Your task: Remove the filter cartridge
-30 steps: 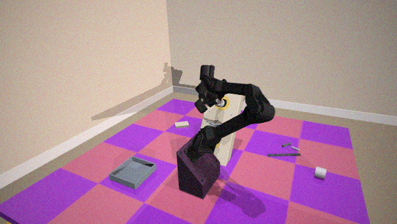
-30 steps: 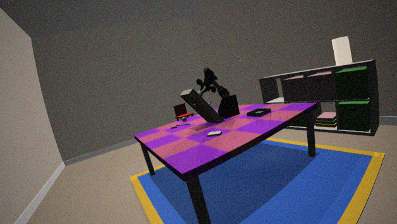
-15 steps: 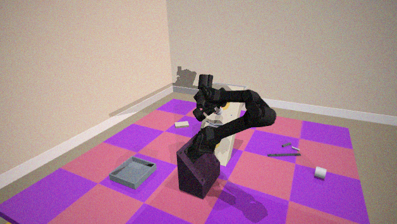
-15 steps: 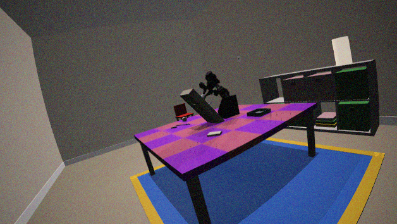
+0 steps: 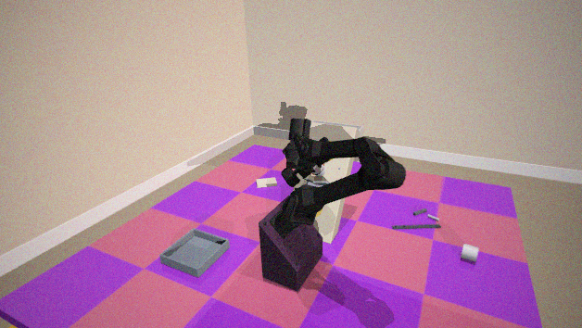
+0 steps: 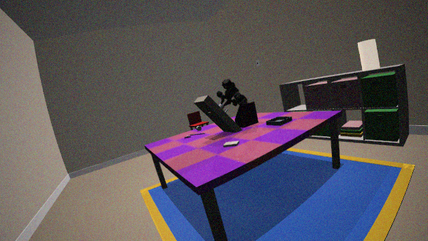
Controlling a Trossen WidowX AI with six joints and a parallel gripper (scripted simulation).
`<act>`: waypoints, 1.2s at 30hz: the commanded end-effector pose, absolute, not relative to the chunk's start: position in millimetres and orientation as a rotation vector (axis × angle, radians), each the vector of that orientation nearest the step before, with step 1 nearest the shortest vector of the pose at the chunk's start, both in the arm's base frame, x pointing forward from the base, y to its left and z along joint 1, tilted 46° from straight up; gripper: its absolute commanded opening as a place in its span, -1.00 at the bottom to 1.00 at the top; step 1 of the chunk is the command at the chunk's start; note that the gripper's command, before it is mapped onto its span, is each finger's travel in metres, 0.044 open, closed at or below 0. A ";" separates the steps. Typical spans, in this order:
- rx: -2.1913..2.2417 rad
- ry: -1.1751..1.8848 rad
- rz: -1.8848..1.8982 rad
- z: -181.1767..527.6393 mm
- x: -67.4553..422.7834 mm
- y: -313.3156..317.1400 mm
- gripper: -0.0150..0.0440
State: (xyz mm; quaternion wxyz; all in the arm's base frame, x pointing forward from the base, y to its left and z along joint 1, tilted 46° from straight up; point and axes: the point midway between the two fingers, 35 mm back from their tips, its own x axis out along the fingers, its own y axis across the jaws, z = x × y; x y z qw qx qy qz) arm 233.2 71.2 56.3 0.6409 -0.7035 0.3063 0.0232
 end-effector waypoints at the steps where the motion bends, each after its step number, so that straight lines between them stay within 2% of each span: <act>1: -1.601 0.696 0.052 56.9 233.9 72.2 -0.15; 11: -1.594 0.688 0.050 55.4 231.1 68.5 -0.15; 18: -1.592 0.687 0.049 97.3 264.5 112.3 -0.15; 22: -1.592 0.687 0.049 102.0 267.6 116.6 -0.15; 33: -1.574 0.674 0.050 156.7 265.4 170.5 0.83; 36: -1.471 0.720 0.021 143.9 263.6 160.8 0.56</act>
